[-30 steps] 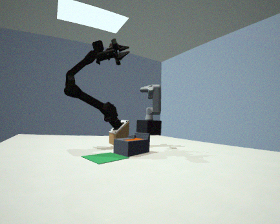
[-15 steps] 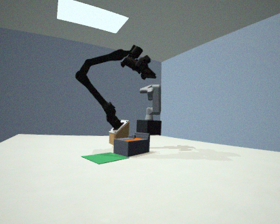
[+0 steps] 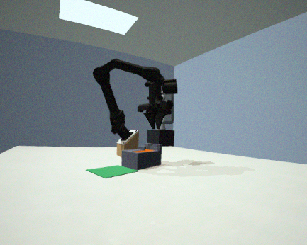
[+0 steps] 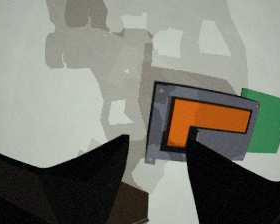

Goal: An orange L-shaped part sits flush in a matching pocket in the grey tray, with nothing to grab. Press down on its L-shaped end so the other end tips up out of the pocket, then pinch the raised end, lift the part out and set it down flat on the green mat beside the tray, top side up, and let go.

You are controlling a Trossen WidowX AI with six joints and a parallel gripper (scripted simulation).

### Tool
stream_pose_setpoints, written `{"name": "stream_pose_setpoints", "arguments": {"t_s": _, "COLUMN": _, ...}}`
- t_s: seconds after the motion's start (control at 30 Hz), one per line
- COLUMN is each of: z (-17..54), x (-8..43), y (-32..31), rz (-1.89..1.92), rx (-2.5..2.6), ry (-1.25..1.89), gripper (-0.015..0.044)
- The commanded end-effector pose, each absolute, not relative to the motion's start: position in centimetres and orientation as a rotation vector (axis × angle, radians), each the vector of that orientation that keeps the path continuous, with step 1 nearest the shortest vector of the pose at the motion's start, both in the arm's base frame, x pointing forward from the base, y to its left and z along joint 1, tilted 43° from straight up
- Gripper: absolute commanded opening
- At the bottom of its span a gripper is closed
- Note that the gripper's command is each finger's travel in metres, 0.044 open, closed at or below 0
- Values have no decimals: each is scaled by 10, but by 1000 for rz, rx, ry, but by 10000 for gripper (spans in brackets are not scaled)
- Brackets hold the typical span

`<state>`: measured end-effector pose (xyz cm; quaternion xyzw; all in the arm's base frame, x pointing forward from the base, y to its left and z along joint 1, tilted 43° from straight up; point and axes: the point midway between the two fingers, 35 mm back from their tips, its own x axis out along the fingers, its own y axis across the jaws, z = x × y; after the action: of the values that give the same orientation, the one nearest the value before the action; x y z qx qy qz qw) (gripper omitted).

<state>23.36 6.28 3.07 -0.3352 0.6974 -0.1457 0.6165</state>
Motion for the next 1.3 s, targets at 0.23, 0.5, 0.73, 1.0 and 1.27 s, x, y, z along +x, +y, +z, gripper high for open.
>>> {"name": "stream_pose_setpoints", "arguments": {"t_s": 0.23, "z": 21, "x": 228, "y": 45, "rz": -406, "rx": -749, "ry": 1656, "gripper": 180}}
{"name": "stream_pose_setpoints", "arguments": {"t_s": 0.5, "z": -28, "x": 221, "y": 0, "rz": -409, "rx": -751, "ry": 1655, "gripper": 180}}
{"name": "stream_pose_setpoints", "arguments": {"t_s": 0.73, "z": -28, "x": 221, "y": 0, "rz": -409, "rx": -751, "ry": 1655, "gripper": 180}}
{"name": "stream_pose_setpoints", "arguments": {"t_s": 1.0, "z": -34, "x": 221, "y": -6, "rz": -409, "rx": -751, "ry": 1655, "gripper": 180}}
{"name": "stream_pose_setpoints", "arguments": {"t_s": 1.27, "z": -44, "x": 220, "y": -15, "rz": -409, "rx": -751, "ry": 1655, "gripper": 180}}
